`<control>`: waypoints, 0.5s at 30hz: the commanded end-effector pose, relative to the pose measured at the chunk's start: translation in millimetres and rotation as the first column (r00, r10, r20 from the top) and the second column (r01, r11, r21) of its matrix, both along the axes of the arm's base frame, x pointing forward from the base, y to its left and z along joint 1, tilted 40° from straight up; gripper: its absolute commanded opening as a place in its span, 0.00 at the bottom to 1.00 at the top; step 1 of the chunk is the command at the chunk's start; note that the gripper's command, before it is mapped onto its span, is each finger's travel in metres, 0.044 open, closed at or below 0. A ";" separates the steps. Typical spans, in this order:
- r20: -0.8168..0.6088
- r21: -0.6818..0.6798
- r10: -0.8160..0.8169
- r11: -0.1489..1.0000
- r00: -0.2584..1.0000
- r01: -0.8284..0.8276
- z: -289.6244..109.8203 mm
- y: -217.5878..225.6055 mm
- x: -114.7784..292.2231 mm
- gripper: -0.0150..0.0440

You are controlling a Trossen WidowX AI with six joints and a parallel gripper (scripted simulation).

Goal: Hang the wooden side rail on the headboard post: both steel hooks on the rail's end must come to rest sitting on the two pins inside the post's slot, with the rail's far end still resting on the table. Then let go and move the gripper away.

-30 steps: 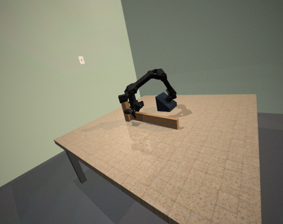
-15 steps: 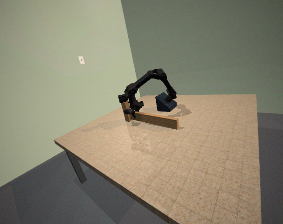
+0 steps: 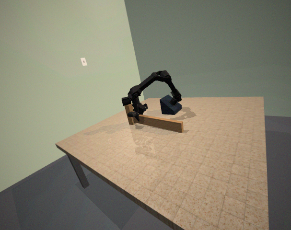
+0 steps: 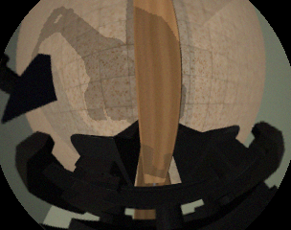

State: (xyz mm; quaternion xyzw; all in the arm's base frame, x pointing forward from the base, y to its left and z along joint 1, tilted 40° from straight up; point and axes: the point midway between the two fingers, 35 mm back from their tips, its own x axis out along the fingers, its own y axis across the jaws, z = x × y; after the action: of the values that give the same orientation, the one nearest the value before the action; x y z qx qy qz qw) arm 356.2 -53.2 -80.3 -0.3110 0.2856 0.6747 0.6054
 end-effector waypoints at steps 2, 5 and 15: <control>0.003 -0.006 -0.003 1.000 1.000 0.003 -0.5 -4.8 -1.1 0.25; 0.003 -0.006 -0.003 1.000 1.000 0.003 -0.7 -5.1 -1.4 0.25; 0.003 -0.006 -0.003 1.000 1.000 0.003 -1.2 -5.6 -1.2 0.25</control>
State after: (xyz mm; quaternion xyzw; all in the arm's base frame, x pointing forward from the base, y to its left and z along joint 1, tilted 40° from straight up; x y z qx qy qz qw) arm 355.1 -54.5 -81.4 -0.3104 0.2862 0.6746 0.6056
